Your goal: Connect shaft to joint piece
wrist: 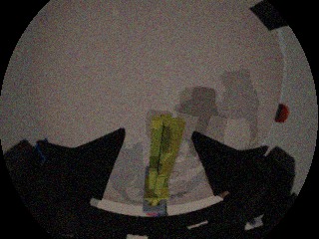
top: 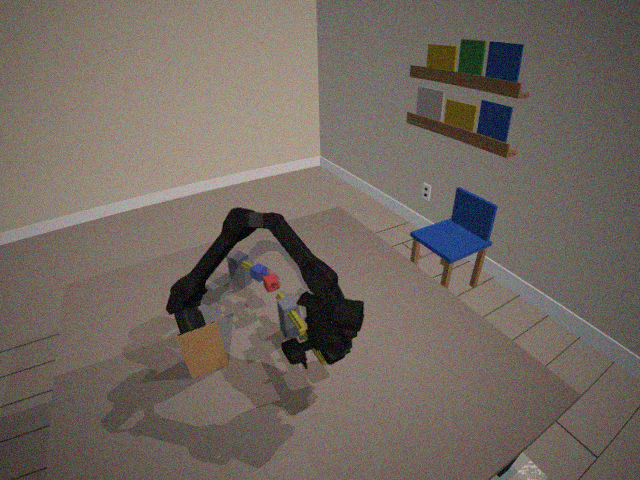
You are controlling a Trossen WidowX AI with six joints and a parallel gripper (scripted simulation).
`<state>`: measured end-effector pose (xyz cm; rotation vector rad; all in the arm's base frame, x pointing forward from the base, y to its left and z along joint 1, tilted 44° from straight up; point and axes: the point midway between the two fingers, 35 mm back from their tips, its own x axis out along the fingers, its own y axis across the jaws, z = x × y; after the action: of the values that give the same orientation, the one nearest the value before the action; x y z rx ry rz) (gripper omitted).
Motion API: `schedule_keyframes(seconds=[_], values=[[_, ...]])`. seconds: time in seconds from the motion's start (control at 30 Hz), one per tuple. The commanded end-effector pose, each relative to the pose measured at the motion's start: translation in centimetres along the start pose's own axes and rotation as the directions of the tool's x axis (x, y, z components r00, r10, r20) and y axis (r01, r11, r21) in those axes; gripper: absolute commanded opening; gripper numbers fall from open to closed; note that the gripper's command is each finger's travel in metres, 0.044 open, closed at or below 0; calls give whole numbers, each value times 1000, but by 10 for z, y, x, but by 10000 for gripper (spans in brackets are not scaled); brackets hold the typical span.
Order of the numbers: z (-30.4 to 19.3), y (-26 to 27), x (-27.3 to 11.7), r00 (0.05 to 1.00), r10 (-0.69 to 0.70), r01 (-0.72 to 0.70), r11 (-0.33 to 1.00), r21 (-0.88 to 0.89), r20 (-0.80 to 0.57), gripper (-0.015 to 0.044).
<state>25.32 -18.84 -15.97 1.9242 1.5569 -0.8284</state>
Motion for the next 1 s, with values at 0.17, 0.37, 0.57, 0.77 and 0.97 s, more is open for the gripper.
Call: schedule_keyframes(seconds=[0.17,0.37,0.57,0.77,0.97], values=[[-2,-1,5,1000,0,0,1000,5,-8,256],[-2,-1,5,1000,0,0,1000,5,-8,102],[-2,-1,5,1000,0,0,1000,5,-8,102],[-2,-1,5,1000,0,0,1000,5,-8,102],[-2,-1,5,1000,0,0,1000,5,-8,69]])
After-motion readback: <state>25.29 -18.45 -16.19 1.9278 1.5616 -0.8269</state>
